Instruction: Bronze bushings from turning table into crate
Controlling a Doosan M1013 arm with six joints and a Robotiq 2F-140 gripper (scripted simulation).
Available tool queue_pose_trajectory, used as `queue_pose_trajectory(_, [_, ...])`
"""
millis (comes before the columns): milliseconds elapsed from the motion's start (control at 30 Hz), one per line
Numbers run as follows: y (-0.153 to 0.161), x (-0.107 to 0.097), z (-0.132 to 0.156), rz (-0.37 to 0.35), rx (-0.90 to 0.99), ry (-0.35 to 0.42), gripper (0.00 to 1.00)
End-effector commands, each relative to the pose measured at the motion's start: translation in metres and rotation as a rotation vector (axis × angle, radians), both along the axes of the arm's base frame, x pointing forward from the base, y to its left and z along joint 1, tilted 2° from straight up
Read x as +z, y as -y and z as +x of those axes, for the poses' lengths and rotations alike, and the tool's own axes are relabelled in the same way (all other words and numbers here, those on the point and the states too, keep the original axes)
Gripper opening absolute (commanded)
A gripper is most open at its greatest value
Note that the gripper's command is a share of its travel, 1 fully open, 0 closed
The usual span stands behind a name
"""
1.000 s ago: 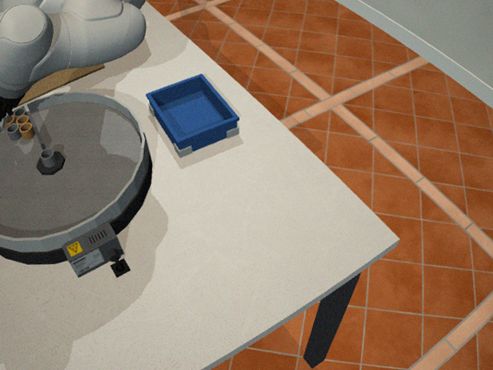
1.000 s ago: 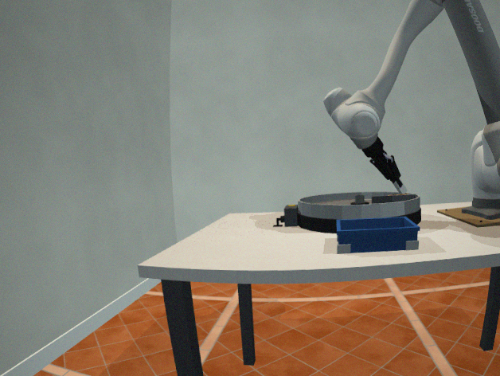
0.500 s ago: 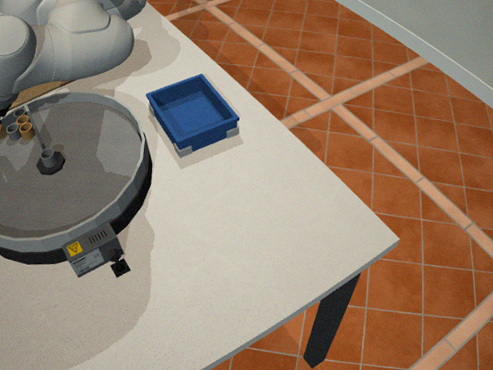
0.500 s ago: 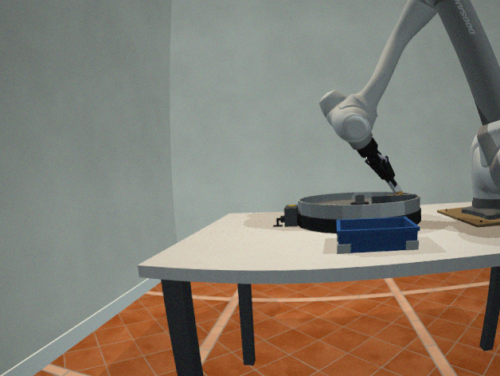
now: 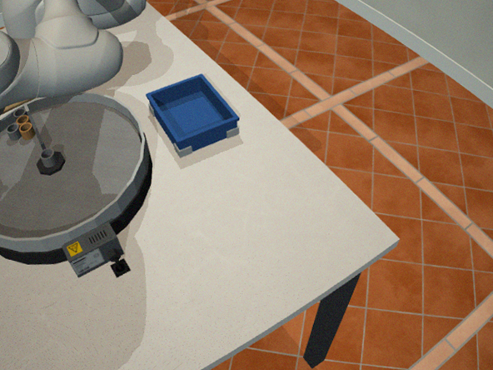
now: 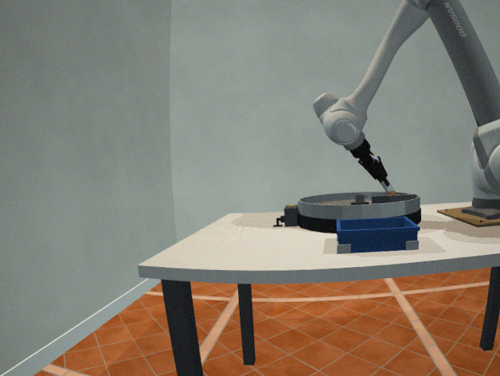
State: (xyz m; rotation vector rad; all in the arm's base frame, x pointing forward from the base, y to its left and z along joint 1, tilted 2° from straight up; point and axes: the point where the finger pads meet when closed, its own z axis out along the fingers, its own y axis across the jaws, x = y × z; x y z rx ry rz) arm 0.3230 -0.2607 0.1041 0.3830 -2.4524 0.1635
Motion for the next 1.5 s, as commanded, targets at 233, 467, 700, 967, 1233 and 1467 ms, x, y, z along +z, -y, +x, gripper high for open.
queue_pose_trajectory(233, [0.018, 0.001, 0.027, 0.0, 0.0, 0.0, 0.0])
queue_pose_trajectory(467, [0.021, 0.001, 0.035, 0.0, 0.0, 0.0, 0.0])
queue_pose_trajectory(700, [0.029, 0.002, 0.058, 0.0, 0.0, 0.0, 0.0])
queue_pose_trajectory(967, [0.031, 0.002, 0.07, 0.0, 0.0, 0.0, 0.0])
queue_pose_trajectory(1233, [0.034, 0.003, 0.091, 0.0, 0.0, 0.0, 0.0])
queue_pose_trajectory(1467, [0.035, 0.004, 0.109, 0.0, 0.0, 0.0, 0.0])
